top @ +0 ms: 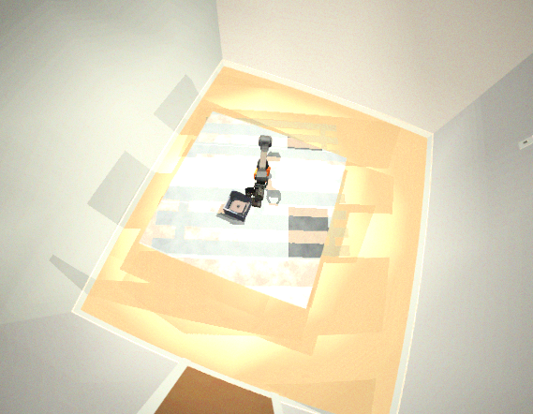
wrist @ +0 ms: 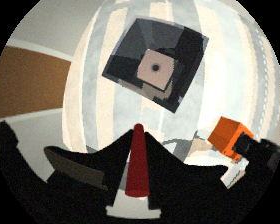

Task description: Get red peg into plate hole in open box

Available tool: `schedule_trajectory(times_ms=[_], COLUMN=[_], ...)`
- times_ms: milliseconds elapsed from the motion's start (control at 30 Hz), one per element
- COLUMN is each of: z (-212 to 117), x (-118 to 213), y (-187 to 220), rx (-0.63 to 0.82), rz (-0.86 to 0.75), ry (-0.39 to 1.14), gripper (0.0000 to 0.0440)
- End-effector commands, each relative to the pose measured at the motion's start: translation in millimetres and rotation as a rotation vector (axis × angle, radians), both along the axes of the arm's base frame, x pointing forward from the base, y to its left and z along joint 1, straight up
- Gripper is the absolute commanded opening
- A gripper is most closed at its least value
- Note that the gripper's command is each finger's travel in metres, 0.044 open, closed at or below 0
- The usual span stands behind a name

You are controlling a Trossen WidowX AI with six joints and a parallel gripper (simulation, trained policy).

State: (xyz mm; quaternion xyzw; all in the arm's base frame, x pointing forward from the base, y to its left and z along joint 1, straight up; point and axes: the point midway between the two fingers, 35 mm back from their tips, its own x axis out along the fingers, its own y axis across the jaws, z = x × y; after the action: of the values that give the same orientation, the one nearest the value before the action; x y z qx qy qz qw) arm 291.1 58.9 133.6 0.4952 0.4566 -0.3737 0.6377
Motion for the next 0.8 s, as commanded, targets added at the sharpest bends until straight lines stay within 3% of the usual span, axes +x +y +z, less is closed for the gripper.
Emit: schedule_trajectory(times_ms=[0, 767], z=[0, -14], x=[3, 14], y=[-14, -69], rx=[-0.02, -0.05], rz=[-0.01, -0.036], ry=[0.015, 0.106], gripper=[0.0, 0.0])
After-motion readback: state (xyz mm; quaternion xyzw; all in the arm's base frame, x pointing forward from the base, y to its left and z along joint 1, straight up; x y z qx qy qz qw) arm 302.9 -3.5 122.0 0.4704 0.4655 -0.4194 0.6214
